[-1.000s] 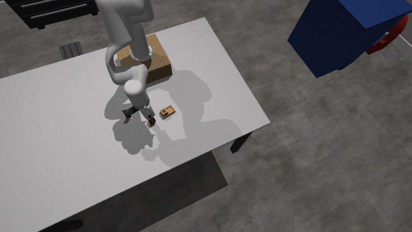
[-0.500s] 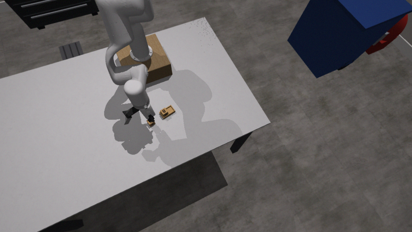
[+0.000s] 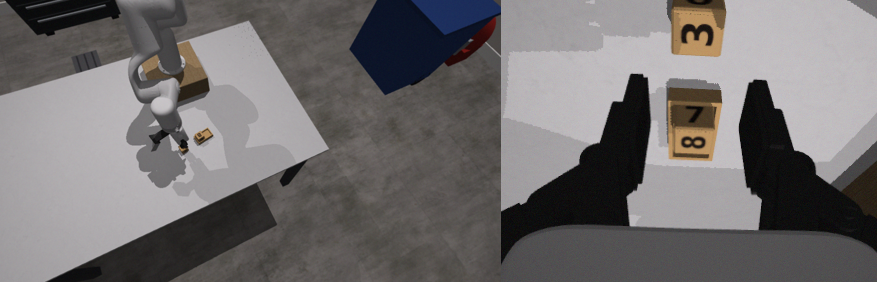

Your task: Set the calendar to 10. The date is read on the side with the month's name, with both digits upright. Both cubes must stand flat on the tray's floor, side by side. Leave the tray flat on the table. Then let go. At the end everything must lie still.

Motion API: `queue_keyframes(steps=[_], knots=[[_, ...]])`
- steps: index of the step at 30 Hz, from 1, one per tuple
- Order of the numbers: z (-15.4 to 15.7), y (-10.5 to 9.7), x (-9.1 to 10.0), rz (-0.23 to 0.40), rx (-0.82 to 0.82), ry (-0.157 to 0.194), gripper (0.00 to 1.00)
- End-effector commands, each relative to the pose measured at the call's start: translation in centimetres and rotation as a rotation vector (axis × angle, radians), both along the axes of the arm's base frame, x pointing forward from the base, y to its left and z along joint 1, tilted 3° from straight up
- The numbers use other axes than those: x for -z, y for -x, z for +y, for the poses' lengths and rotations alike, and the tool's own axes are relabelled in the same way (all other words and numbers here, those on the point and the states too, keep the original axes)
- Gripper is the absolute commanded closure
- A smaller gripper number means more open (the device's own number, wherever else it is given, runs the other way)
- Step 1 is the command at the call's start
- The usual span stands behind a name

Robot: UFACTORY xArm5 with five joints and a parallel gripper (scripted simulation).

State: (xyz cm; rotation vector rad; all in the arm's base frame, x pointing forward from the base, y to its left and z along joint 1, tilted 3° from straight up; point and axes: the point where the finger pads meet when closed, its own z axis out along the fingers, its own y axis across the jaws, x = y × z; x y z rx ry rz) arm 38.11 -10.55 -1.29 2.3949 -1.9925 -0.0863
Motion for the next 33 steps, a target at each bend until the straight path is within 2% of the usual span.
queue_keyframes(steps=[1, 23, 33], knots=[[0.0, -0.1, -0.1, -0.003, 0.000, 0.001, 0.51], [0.1, -0.1, 0.3, -0.003, 0.000, 0.001, 0.51], [0.1, -0.1, 1.5, -0.003, 0.000, 0.001, 0.51]])
